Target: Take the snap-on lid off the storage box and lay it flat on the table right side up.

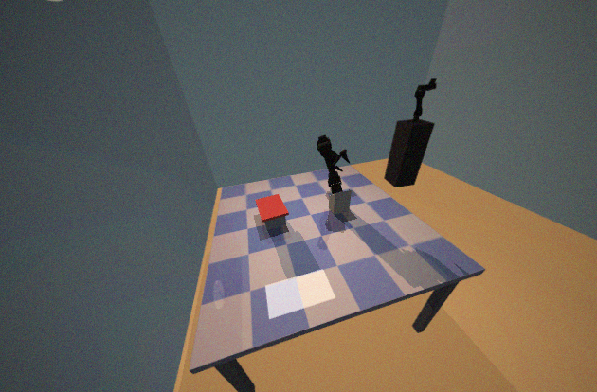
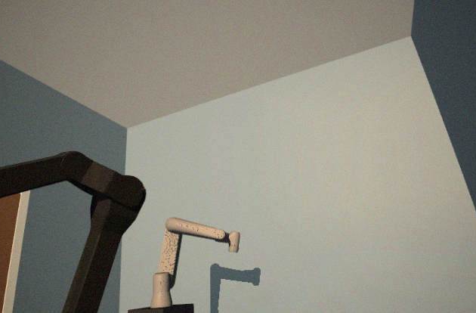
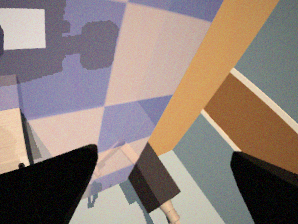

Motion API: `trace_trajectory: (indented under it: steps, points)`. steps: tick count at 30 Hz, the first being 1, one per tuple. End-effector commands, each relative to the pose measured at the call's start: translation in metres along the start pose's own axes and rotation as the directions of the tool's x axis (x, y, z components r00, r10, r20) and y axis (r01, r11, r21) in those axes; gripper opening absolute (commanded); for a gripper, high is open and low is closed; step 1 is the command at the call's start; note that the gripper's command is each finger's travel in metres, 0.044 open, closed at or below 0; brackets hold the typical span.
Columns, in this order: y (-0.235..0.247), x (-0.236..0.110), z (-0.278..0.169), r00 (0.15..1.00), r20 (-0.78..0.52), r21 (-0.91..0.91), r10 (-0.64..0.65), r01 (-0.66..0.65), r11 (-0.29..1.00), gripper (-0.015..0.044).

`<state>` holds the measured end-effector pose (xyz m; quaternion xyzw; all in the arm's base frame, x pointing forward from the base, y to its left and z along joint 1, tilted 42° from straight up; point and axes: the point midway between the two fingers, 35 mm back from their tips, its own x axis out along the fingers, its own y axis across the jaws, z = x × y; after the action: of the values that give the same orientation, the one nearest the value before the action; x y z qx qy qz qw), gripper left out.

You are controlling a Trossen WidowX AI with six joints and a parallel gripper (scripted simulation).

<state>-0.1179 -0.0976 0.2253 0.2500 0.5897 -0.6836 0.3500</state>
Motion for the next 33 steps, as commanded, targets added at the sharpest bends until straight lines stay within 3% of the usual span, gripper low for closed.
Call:
trace_trajectory:
  steps: [1, 7, 10, 13, 20, 22, 30, 33]
  points:
    - [0.000, 0.000, 0.001, 1.000, 0.007, 0.006, 0.002, -0.002, 1.000, 0.0374]
    - [0.016, -0.018, 0.053, 0.966, 0.257, 0.090, 0.044, -0.070, 0.993, 0.0235]
    - [0.030, -0.035, 0.081, 0.913, 0.400, 0.103, 0.078, -0.129, 0.986, 0.0235]
    - [0.038, -0.044, 0.094, 0.880, 0.463, 0.102, 0.102, -0.168, 0.981, 0.0235]
    - [0.088, -0.103, 0.138, 0.663, 0.703, 0.044, 0.258, -0.402, 0.915, 0.0235]
    - [0.095, -0.110, 0.139, 0.641, 0.711, 0.017, 0.288, -0.426, 0.905, 0.0235]
    - [0.162, -0.175, 0.140, 0.384, 0.775, -0.160, 0.502, -0.650, 0.743, 0.0235]
    - [0.177, -0.188, 0.136, 0.333, 0.773, -0.193, 0.540, -0.688, 0.700, 0.0235]
